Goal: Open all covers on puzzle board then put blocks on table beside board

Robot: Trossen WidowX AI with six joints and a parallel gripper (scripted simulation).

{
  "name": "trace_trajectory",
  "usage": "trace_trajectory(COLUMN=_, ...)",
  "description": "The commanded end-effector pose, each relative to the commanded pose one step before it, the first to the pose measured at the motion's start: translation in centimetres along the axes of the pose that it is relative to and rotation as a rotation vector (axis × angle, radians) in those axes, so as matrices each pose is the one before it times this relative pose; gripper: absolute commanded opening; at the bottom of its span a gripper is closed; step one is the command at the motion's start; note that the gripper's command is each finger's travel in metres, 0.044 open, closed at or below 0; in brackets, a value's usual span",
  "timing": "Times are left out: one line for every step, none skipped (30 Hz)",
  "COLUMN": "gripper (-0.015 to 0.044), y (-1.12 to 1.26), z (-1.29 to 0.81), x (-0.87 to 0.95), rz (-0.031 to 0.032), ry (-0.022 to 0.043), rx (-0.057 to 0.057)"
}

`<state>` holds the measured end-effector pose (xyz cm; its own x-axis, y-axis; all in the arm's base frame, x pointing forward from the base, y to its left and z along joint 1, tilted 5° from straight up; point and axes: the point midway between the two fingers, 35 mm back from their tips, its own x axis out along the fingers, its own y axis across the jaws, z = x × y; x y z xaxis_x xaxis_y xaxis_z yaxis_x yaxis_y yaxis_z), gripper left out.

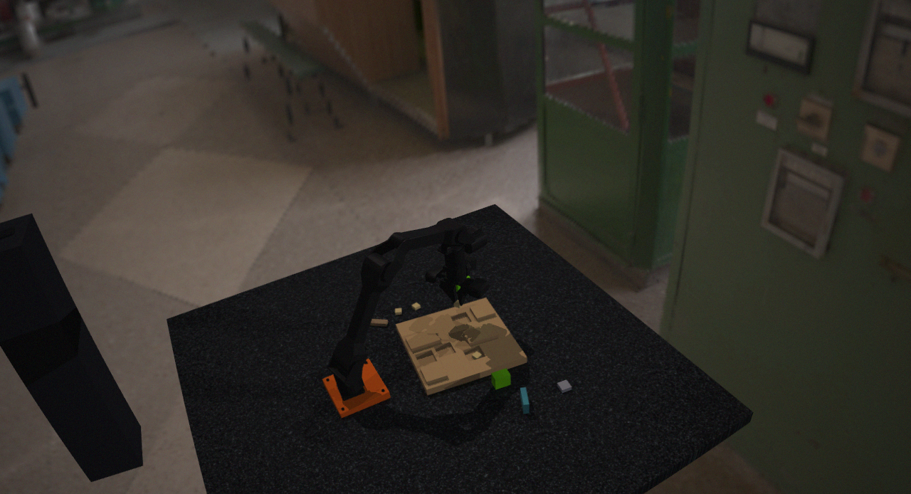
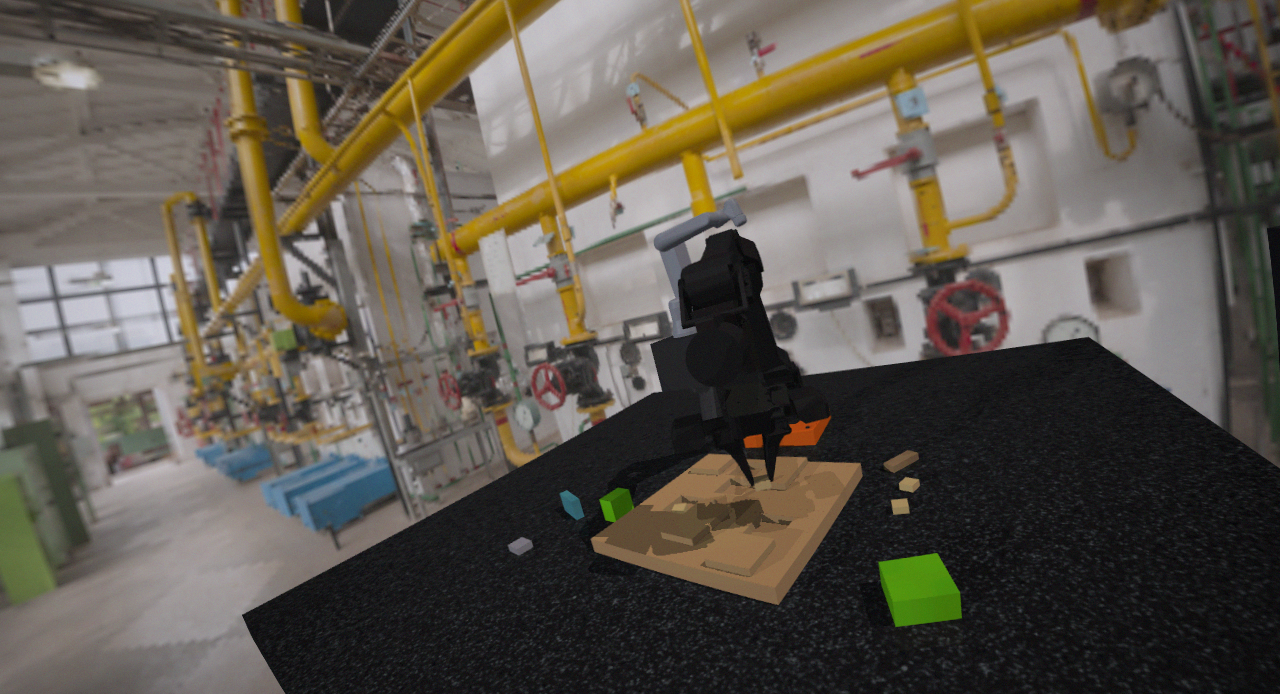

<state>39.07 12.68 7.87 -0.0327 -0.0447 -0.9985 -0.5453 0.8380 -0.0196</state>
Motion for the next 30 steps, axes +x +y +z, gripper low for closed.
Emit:
trace_trajectory(gripper=0.0080, y=-0.075, z=0.121, x=-1.464, rz=-0.00623, ry=-0.01107, rx=0.0046)
trace_trajectory(gripper=0.0080, y=0.003, z=-0.011, x=-0.254, rz=0.00001, ry=0.00001, rx=0.0000)
trace_trajectory(gripper=0.0080, y=0.003, z=-0.013, x=-0.255, rz=0.00001, ry=0.00001, rx=0.0000)
trace_trajectory(gripper=0.0080, y=0.004, z=-0.015, x=-0.255, rz=0.00001, ry=0.00001, rx=0.0000)
trace_trajectory(gripper=0.0080, y=0.005, z=-0.018, x=-0.254, rz=0.00001, ry=0.00002, rx=0.0000)
trace_trajectory(gripper=0.0080, y=0.004, z=-0.016, x=-0.203, rz=0.00001, ry=0.00002, rx=0.0000)
trace_trajectory(gripper=0.0080, y=0.003, z=-0.010, x=-0.122, rz=0.00001, ry=0.00001, rx=0.0000)
trace_trajectory(gripper=0.0080, y=0.001, z=-0.004, x=-0.041, rz=0.00000, ry=0.00000, rx=0.0000)
trace_trajectory(gripper=0.0080, y=-0.060, z=-0.030, x=-0.004, rz=-0.00003, ry=-0.00002, rx=0.0000)
trace_trajectory(gripper=0.0080, y=-0.178, z=-0.092, x=-0.012, rz=-0.00009, ry=-0.00006, rx=0.0000)
trace_trajectory(gripper=0.0080, y=-0.296, z=-0.155, x=-0.020, rz=-0.00015, ry=-0.00009, rx=0.0000)
trace_trajectory(gripper=0.0080, y=-0.354, z=-0.190, x=-0.023, rz=-0.00019, ry=-0.00010, rx=0.0000)
trace_trajectory(gripper=0.0080, y=-0.352, z=-0.194, x=-0.023, rz=-0.00019, ry=-0.00009, rx=0.0000)
trace_trajectory(gripper=0.0080, y=-0.349, z=-0.197, x=-0.022, rz=-0.00019, ry=-0.00009, rx=0.0000)
trace_trajectory(gripper=0.0080, y=-0.346, z=-0.200, x=-0.022, rz=-0.00020, ry=-0.00008, rx=0.0000)
trace_trajectory(gripper=0.0080, y=-0.344, z=-0.204, x=-0.021, rz=-0.00020, ry=-0.00007, rx=0.0000)
trace_trajectory(gripper=0.0080, y=-0.341, z=-0.207, x=-0.021, rz=-0.00020, ry=-0.00006, rx=0.0000)
trace_trajectory(gripper=0.0080, y=-0.338, z=-0.210, x=-0.020, rz=-0.00021, ry=-0.00006, rx=0.0000)
trace_trajectory(gripper=0.0080, y=-0.339, z=-0.216, x=-0.020, rz=-0.00021, ry=-0.00005, rx=0.0000)
trace_trajectory(gripper=0.0080, y=-0.336, z=-0.219, x=-0.019, rz=-0.00022, ry=-0.00004, rx=0.0000)
trace_trajectory(gripper=0.0080, y=-0.333, z=-0.222, x=-0.019, rz=-0.00022, ry=-0.00003, rx=0.0000)
trace_trajectory(gripper=0.0080, y=-0.330, z=-0.225, x=-0.018, rz=-0.00022, ry=-0.00003, rx=0.0000)
trace_trajectory(gripper=0.0080, y=-0.327, z=-0.229, x=-0.018, rz=-0.00023, ry=-0.00002, rx=0.0000)
trace_trajectory(gripper=0.0080, y=-0.324, z=-0.232, x=-0.017, rz=-0.00023, ry=-0.00001, rx=0.0000)
trace_trajectory(gripper=0.0080, y=-0.321, z=-0.235, x=-0.016, rz=-0.00023, ry=0.00000, rx=0.0000)
trace_trajectory(gripper=0.0080, y=-0.318, z=-0.238, x=-0.016, rz=-0.00023, ry=0.00001, rx=0.0000)
trace_trajectory(gripper=0.0080, y=-0.315, z=-0.241, x=-0.015, rz=-0.00024, ry=0.00002, rx=0.0000)
trace_trajectory(gripper=0.0080, y=-0.311, z=-0.244, x=-0.015, rz=-0.00024, ry=0.00002, rx=0.0000)
trace_trajectory(gripper=0.0080, y=-0.316, z=-0.253, x=-0.015, rz=-0.00025, ry=0.00003, rx=0.0000)
trace_trajectory(gripper=0.0080, y=-0.313, z=-0.256, x=-0.014, rz=-0.00025, ry=0.00004, rx=0.0000)
